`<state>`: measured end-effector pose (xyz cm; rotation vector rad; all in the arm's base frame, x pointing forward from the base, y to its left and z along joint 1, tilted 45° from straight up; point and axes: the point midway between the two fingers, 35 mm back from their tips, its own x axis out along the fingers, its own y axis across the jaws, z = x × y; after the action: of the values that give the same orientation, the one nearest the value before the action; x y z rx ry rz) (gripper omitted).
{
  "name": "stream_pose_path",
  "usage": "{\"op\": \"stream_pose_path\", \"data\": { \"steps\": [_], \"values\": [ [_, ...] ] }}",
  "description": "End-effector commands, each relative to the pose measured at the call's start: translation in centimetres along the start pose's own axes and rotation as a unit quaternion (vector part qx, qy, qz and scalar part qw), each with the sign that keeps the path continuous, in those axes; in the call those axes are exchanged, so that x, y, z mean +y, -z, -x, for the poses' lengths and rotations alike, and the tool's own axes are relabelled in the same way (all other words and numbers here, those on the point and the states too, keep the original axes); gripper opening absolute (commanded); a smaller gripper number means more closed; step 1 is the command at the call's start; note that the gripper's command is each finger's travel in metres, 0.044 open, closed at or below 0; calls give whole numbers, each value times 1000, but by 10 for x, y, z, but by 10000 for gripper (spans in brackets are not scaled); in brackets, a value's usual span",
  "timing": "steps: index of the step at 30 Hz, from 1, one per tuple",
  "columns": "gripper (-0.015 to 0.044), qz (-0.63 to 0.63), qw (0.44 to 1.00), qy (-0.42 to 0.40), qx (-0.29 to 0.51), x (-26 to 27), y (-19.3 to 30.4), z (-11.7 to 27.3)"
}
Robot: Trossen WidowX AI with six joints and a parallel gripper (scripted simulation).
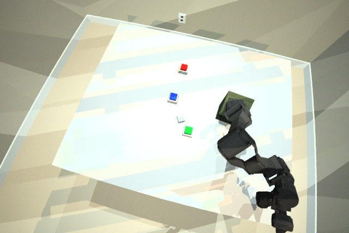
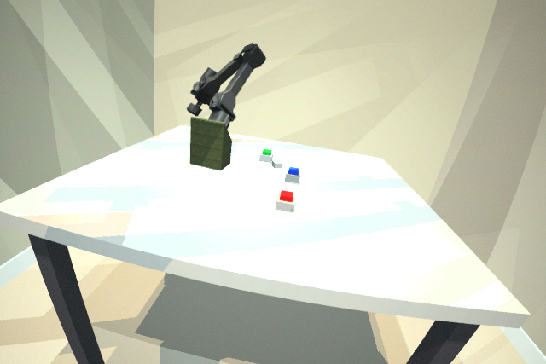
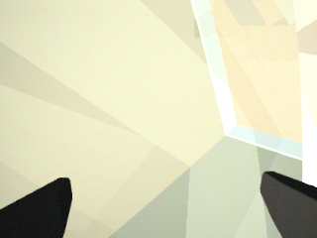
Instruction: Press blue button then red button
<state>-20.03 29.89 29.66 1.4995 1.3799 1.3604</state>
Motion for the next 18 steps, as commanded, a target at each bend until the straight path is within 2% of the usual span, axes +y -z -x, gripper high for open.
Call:
{"op": "stream_pose_path", "data": {
  "steps": [1,8,13,18],
  "values": [
    [400,3,1000,1,-1,0,-1,-1],
    [400,114,992,23,-53,-6,-48,-32],
    [400,223,963,39,-144,16,-126,-58],
    [400,321,915,73,-234,45,-210,-63]
  ]
}}
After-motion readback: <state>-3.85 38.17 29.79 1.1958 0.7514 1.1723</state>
